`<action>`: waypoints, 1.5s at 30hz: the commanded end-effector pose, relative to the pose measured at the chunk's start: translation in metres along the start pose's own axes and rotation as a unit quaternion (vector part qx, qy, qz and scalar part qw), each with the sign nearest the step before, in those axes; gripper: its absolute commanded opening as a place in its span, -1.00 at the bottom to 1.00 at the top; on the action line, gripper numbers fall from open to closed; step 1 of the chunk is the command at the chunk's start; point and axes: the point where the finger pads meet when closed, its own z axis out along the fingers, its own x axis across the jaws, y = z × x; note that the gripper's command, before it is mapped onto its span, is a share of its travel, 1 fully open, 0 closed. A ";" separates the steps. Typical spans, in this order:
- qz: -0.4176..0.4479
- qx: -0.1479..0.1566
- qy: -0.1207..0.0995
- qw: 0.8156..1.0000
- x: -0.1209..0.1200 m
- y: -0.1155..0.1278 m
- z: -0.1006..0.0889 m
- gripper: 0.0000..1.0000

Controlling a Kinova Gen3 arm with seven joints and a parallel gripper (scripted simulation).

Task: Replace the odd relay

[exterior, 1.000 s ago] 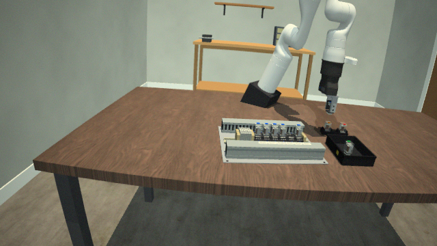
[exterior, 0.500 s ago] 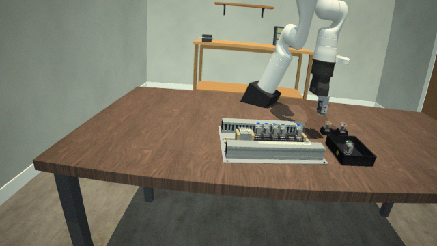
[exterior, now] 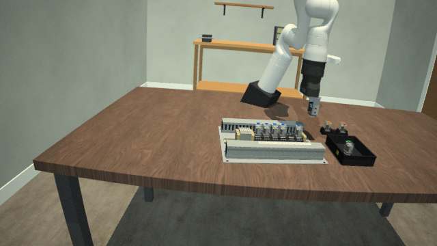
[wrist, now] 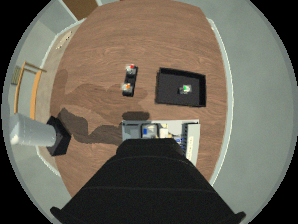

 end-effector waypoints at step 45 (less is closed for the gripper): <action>0.007 0.004 0.000 1.000 0.045 0.098 0.006 -1.00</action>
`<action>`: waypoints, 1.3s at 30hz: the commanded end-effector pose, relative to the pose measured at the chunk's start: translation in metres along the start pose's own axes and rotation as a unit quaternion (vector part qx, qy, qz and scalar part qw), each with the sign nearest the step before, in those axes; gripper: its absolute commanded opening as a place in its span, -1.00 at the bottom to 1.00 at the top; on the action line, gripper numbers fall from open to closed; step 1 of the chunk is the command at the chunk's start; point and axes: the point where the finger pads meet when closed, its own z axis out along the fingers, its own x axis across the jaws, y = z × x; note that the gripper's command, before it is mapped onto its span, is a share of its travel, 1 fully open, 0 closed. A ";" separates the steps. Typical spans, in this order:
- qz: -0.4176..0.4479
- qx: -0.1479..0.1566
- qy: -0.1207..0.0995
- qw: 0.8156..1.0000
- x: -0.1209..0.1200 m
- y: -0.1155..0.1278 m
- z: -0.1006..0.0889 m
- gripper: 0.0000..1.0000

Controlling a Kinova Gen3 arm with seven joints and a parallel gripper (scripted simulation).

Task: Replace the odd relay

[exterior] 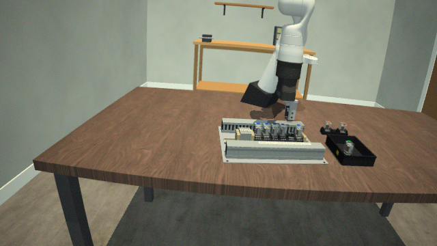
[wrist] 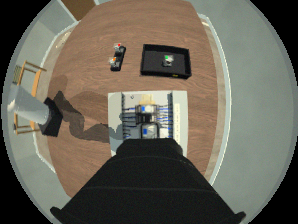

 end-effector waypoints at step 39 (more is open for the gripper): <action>0.001 0.002 0.000 1.000 -0.005 -0.012 -0.001 -1.00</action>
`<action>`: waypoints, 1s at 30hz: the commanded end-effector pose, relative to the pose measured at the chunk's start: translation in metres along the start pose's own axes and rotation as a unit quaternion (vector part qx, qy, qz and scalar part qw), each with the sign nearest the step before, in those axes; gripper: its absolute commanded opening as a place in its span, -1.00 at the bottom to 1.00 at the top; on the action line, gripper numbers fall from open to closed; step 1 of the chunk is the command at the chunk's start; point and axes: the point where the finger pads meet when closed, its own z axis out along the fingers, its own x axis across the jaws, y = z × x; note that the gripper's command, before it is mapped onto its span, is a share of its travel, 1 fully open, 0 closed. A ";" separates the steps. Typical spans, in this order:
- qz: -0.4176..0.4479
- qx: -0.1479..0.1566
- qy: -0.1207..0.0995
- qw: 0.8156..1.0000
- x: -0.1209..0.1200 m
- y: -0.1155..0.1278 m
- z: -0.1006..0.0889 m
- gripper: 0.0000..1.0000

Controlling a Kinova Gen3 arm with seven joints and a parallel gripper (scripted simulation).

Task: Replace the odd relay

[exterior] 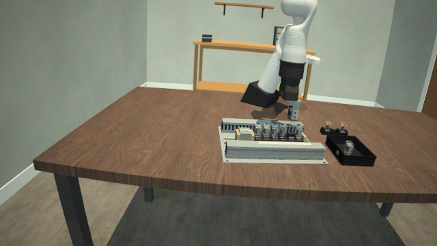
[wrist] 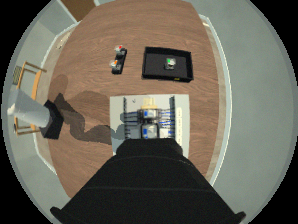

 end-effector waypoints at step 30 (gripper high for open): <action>0.000 -0.002 0.001 1.000 0.000 0.000 0.015 -1.00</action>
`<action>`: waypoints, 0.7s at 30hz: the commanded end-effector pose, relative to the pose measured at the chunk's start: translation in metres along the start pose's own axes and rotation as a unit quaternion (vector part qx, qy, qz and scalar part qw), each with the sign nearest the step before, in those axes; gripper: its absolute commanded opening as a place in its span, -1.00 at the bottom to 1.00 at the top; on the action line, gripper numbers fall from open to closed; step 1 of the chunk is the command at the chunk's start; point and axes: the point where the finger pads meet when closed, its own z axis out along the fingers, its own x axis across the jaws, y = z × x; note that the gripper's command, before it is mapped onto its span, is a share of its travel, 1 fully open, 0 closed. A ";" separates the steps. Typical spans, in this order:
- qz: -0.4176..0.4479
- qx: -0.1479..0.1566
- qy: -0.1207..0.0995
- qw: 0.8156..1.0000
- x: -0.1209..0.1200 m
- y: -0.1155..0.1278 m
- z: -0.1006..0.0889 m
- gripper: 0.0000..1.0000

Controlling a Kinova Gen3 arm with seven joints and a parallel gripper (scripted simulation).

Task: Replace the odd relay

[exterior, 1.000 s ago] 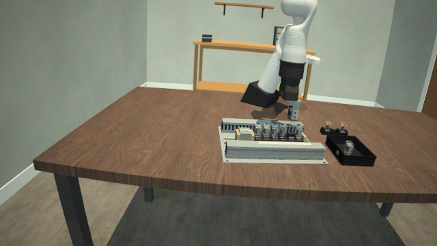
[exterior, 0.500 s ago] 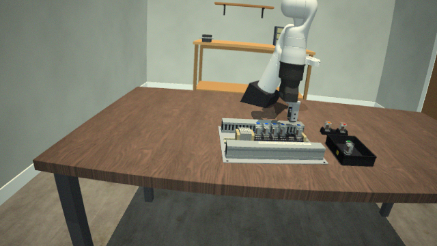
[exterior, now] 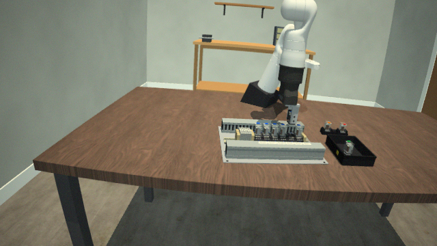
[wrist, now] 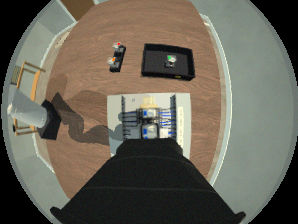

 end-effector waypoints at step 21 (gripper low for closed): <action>-0.001 0.001 -0.001 1.000 -0.001 -0.002 0.015 -1.00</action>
